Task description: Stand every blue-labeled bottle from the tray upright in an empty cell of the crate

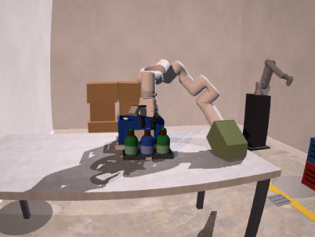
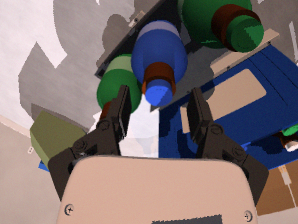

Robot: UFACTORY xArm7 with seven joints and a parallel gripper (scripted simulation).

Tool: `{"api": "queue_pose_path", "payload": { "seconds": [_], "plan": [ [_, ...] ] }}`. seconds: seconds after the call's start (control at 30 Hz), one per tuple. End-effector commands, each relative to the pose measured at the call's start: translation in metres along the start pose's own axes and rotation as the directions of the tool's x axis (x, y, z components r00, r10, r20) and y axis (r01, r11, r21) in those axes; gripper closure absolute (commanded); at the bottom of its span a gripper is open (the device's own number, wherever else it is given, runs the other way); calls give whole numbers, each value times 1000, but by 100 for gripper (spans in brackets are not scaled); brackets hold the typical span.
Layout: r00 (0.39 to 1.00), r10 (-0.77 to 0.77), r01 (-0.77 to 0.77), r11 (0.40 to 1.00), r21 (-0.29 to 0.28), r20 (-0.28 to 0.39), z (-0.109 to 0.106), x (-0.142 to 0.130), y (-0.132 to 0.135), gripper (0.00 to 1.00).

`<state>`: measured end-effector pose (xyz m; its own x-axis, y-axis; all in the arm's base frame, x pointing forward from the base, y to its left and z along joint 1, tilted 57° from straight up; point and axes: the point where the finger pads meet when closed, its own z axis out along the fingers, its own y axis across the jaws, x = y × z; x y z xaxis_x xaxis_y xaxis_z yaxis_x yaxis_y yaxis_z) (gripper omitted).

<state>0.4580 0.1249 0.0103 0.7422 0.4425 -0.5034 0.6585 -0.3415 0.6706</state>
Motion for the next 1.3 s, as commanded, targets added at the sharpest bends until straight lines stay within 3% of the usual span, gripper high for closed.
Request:
{"api": "queue_pose_path", "payload": {
  "seconds": [0.0,1.27],
  "plan": [
    [1000,0,0,1000,0,-6,3,1,0,35],
    [1000,0,0,1000,0,-6,17,1,0,35]
  ]
}}
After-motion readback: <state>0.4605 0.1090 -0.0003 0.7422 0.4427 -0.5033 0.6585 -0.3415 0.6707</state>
